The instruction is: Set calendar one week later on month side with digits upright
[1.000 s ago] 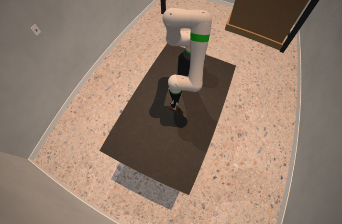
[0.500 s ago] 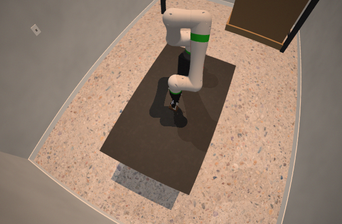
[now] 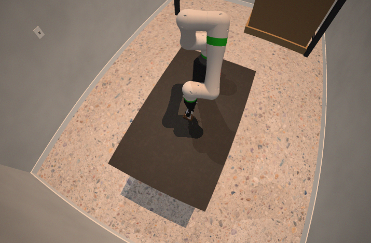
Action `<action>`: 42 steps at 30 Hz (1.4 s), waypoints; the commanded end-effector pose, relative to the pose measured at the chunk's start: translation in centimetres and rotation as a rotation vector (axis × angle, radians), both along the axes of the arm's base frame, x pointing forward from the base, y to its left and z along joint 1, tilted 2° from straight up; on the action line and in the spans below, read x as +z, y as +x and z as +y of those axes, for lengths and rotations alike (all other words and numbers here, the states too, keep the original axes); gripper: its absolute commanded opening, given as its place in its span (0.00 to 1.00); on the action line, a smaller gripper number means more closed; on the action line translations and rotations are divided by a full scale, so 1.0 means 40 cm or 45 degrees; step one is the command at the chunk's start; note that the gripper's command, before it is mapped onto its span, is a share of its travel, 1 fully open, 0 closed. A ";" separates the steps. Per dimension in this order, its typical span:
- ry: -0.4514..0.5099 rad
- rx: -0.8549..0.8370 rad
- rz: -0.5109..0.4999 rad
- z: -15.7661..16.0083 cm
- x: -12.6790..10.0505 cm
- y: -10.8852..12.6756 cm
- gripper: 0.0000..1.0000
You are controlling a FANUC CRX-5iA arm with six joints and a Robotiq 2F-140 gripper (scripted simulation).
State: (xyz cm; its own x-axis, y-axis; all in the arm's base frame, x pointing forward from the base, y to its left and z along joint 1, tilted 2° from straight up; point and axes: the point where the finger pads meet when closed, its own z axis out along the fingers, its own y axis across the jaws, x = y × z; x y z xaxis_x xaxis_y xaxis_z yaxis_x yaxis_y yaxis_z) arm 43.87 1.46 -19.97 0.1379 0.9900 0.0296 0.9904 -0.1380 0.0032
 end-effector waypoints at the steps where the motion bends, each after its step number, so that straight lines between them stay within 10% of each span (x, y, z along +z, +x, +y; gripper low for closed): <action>1: 0.000 0.000 0.000 0.000 -0.002 0.000 0.17; 42: 0.000 0.000 0.000 0.000 -0.020 0.001 0.17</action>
